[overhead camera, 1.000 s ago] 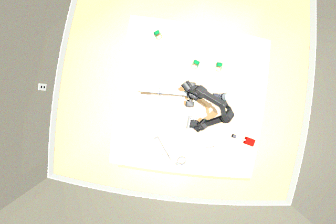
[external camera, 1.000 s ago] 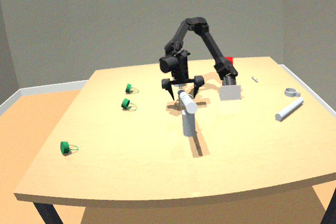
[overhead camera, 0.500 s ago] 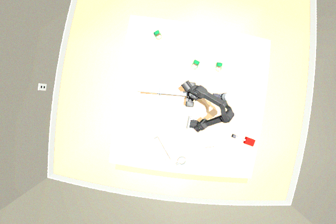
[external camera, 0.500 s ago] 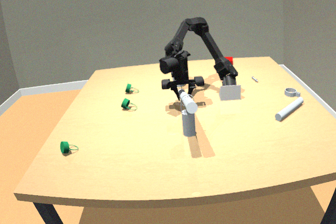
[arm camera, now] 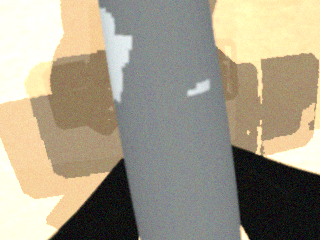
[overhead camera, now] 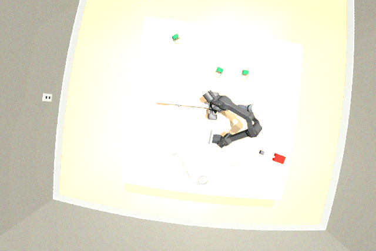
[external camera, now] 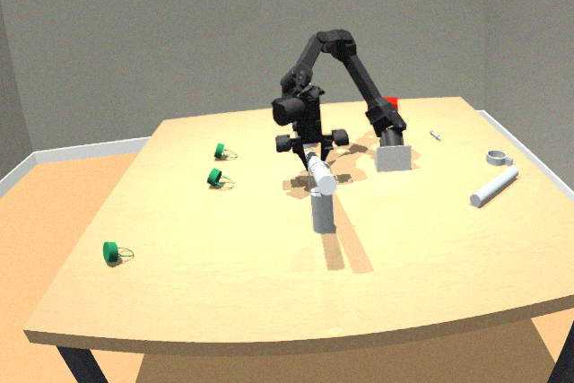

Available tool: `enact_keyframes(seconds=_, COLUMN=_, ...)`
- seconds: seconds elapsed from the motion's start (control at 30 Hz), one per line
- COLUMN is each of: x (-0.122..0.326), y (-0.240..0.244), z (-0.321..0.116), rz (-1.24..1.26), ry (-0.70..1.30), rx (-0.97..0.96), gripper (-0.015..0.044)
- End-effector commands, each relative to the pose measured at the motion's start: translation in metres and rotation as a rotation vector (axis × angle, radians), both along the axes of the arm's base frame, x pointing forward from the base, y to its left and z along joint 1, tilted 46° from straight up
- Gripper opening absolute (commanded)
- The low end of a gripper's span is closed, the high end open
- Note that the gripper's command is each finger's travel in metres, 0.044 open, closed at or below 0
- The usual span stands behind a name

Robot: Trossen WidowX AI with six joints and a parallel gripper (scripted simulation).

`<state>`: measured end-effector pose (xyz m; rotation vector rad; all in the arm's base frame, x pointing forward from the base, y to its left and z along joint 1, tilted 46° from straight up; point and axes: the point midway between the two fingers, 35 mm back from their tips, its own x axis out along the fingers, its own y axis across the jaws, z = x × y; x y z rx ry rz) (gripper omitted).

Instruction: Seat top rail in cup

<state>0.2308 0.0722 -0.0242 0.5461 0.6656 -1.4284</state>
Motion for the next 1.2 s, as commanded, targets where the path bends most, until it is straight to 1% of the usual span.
enact_keyframes(seconds=0.0, x=0.0, y=0.005, z=0.005, rz=0.004, ry=0.005, rx=-0.015, gripper=0.0)
enact_keyframes(seconds=0.63, x=0.006, y=0.034, z=0.058, rz=0.029, ry=-0.014, rx=-0.254, gripper=0.0)
enact_keyframes(seconds=1.17, x=0.005, y=0.031, z=0.053, rz=0.023, ry=-0.005, rx=-0.234, gripper=0.0)
